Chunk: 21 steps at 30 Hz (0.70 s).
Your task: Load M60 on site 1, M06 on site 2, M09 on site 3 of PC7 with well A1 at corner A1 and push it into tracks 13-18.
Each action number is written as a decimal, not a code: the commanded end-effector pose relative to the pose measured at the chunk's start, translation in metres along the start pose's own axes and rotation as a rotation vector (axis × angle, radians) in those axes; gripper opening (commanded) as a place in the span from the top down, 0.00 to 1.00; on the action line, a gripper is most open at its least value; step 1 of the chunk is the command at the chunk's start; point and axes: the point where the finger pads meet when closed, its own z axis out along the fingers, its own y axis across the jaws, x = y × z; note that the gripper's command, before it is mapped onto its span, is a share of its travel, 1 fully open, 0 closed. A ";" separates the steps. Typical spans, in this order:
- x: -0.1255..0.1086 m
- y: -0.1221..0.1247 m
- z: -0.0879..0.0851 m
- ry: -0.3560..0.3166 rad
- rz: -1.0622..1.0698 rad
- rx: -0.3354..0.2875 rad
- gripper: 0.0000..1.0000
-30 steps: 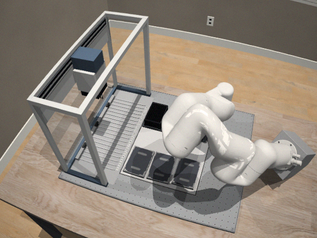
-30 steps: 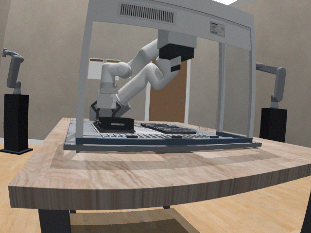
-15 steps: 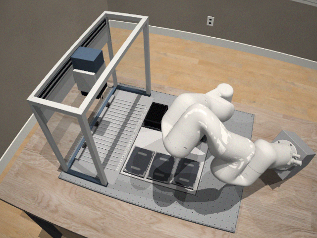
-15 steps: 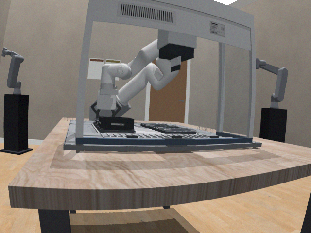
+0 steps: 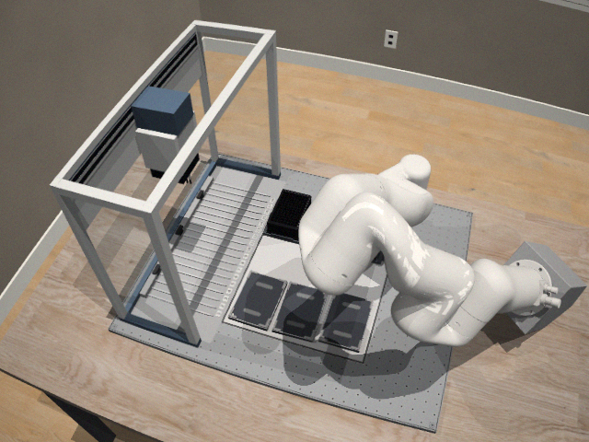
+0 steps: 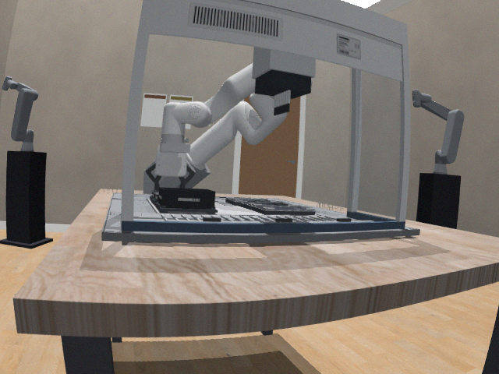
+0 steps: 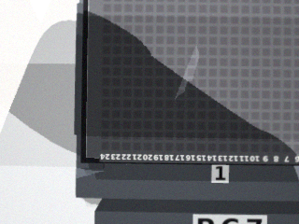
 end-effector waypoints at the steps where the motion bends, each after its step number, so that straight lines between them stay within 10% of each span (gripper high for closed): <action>1: 0.005 0.001 -0.001 0.002 -0.002 -0.002 0.18; 21: 0.023 0.001 -0.001 0.003 -0.002 -0.002 0.18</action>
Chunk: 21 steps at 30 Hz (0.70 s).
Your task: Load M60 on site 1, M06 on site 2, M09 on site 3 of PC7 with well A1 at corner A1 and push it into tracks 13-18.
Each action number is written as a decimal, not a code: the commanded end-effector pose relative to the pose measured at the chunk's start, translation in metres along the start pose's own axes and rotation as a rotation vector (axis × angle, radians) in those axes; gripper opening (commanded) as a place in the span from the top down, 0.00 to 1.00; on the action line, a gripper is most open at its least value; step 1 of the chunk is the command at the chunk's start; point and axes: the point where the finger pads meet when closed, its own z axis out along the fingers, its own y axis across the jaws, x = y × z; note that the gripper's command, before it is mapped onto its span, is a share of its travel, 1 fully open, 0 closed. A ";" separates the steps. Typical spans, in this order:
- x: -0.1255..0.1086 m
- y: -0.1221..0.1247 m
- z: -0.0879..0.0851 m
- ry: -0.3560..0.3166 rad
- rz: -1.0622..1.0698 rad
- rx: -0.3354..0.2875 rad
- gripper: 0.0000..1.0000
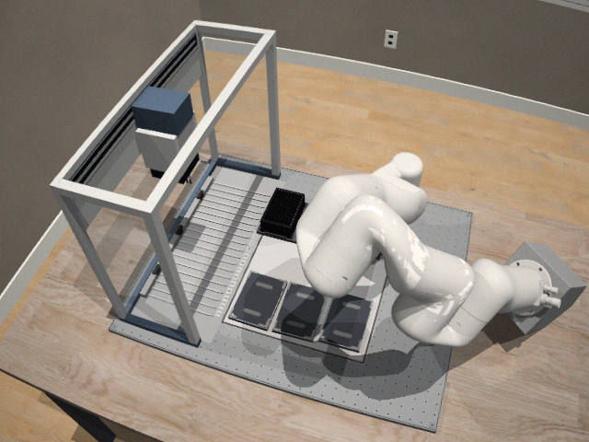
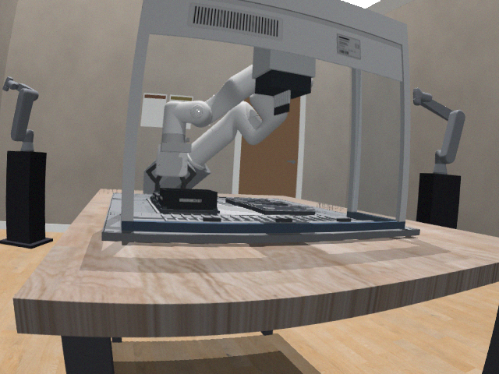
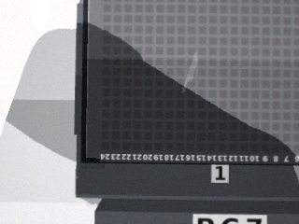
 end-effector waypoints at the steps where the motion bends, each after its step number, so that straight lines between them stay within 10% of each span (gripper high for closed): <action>1: 0.006 0.001 -0.001 0.002 -0.001 -0.002 0.18; 21: 0.024 0.001 -0.001 0.002 -0.001 -0.002 0.18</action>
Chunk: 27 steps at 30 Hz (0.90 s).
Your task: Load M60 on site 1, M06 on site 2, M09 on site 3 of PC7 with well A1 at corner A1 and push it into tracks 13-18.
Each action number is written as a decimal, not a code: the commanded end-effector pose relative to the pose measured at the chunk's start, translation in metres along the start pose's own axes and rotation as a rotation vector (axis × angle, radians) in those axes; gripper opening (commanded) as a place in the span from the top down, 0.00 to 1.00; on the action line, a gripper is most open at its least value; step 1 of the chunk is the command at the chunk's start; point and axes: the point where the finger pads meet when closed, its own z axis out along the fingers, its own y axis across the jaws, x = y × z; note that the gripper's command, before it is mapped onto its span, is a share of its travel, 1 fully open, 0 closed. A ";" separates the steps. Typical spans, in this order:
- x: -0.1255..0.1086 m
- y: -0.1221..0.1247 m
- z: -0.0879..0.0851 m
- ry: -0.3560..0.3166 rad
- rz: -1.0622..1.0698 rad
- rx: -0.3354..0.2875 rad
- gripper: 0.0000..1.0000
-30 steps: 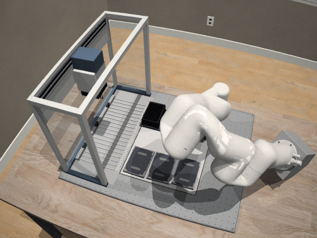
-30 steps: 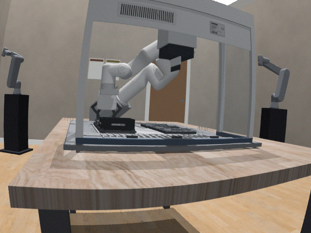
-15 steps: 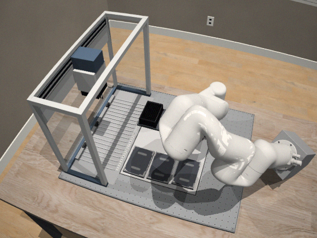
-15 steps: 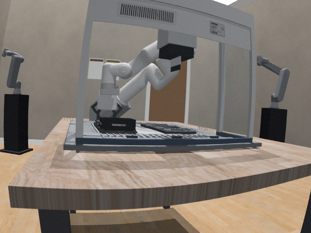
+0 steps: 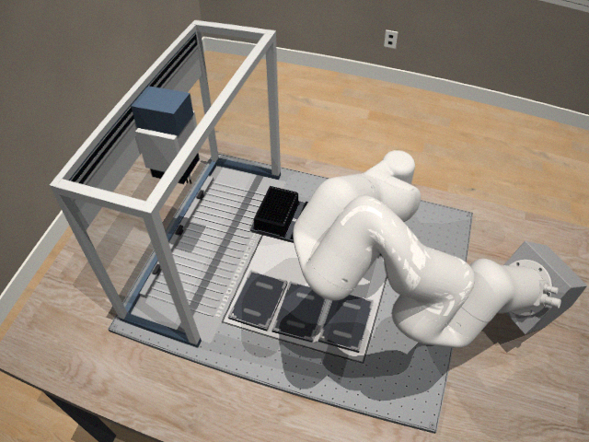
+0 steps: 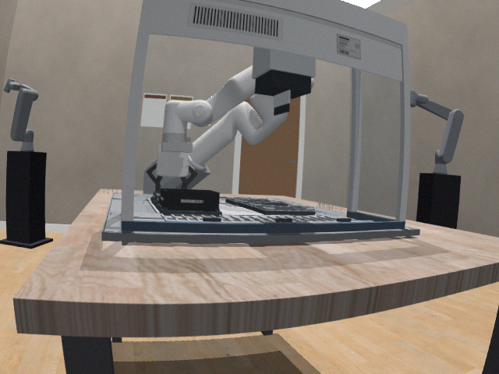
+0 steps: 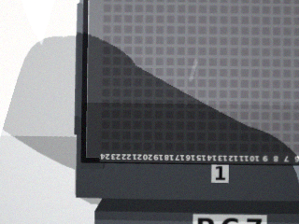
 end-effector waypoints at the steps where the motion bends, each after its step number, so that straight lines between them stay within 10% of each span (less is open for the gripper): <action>1: 0.007 0.001 -0.001 0.002 -0.001 -0.002 0.18; 27: 0.029 0.001 -0.001 0.002 -0.001 -0.002 0.18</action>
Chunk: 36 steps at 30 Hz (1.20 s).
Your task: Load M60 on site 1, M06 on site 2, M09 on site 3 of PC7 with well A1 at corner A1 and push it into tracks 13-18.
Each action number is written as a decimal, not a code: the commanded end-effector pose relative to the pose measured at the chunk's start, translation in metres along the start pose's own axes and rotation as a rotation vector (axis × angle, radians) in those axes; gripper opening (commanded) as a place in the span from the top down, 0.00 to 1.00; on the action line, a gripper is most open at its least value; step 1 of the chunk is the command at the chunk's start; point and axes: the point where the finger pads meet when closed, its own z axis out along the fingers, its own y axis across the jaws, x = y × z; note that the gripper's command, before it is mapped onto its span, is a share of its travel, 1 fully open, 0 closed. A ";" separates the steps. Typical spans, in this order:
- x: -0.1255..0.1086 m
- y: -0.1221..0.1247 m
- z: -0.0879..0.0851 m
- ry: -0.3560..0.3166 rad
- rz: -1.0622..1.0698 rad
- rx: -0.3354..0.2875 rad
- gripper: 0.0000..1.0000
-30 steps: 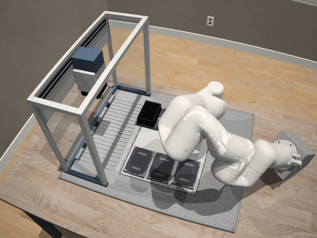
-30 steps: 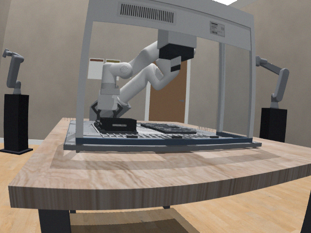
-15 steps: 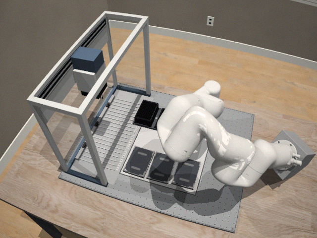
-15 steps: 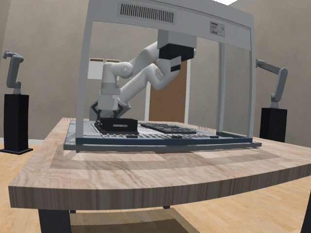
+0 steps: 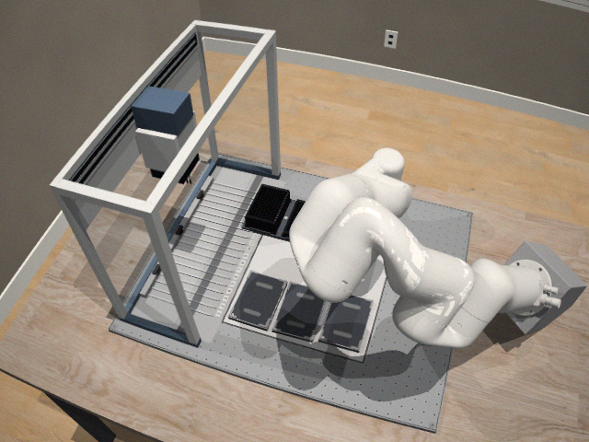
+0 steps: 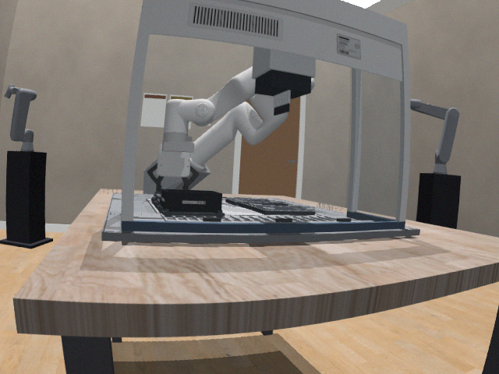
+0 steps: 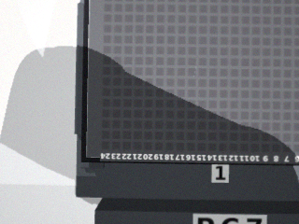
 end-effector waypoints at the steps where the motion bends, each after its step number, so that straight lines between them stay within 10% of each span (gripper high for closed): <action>1: 0.005 0.001 -0.001 0.002 -0.001 -0.002 0.18; 36: 0.036 0.001 -0.001 0.002 -0.001 -0.002 0.18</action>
